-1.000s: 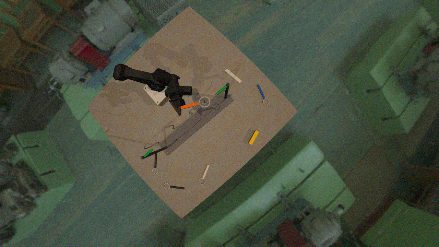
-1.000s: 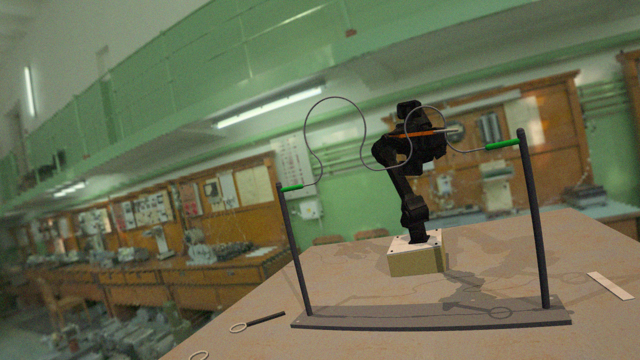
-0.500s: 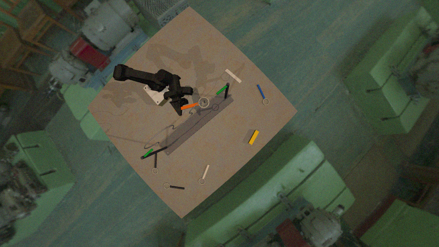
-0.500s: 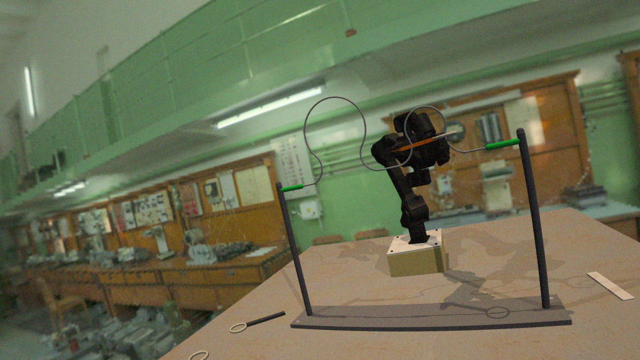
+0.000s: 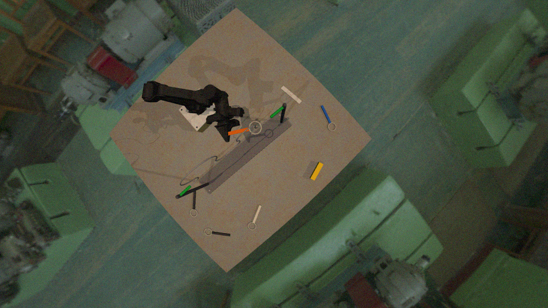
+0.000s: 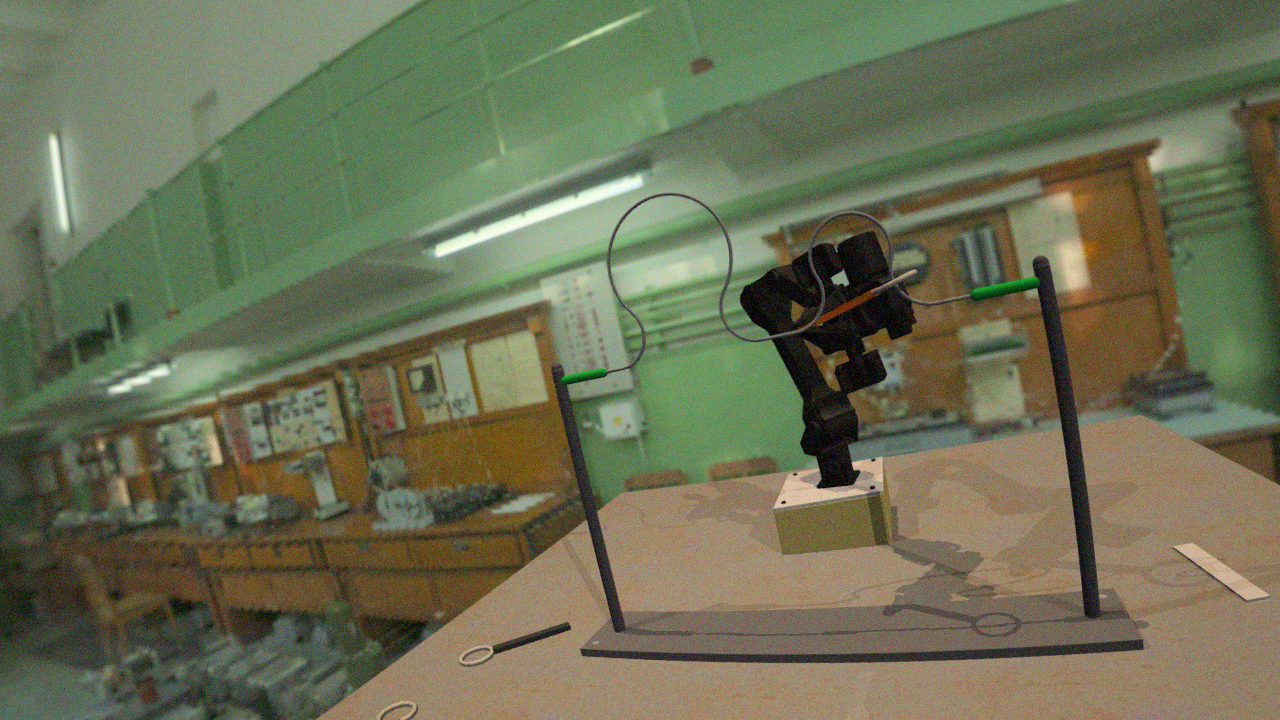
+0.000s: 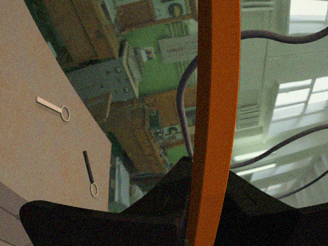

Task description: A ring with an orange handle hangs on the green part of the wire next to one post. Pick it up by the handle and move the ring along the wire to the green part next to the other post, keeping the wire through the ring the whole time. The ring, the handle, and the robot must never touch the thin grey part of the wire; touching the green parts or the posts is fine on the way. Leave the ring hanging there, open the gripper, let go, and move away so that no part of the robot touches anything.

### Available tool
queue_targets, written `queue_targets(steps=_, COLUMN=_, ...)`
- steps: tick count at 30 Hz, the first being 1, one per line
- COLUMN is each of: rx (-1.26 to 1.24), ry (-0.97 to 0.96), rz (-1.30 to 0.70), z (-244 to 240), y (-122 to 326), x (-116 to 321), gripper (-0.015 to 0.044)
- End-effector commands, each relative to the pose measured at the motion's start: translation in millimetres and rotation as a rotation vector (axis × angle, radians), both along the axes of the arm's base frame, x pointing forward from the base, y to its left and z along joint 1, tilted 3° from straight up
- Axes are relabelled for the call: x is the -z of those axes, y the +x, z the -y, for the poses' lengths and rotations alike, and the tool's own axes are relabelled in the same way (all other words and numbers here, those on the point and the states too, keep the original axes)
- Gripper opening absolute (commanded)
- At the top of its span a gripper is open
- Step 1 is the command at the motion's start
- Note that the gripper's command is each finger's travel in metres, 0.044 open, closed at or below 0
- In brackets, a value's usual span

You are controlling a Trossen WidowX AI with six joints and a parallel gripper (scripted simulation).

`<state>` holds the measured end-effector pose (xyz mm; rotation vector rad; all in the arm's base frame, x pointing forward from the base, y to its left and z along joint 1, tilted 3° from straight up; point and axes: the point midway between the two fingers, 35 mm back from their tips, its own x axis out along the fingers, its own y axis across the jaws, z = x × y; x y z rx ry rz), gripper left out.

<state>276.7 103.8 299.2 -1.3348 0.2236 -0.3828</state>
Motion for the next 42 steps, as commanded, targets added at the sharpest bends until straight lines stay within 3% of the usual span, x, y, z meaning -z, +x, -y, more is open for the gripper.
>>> queue_targets(steps=1, rx=0.002, ry=0.064, rz=-0.008, z=-4.0, y=0.8, x=9.2, gripper=-0.015)
queue_targets(steps=10, rx=-0.076, ry=0.273, rz=0.0, z=-13.5, y=9.4, x=39.2, gripper=-0.015)
queue_targets(steps=21, rx=-0.092, ry=0.389, rz=-0.007, z=-22.0, y=10.6, x=54.4, gripper=-0.015)
queue_targets(steps=42, rx=-0.108, ry=0.898, rz=-0.044, z=-81.5, y=6.6, x=103.1, gripper=-0.015)
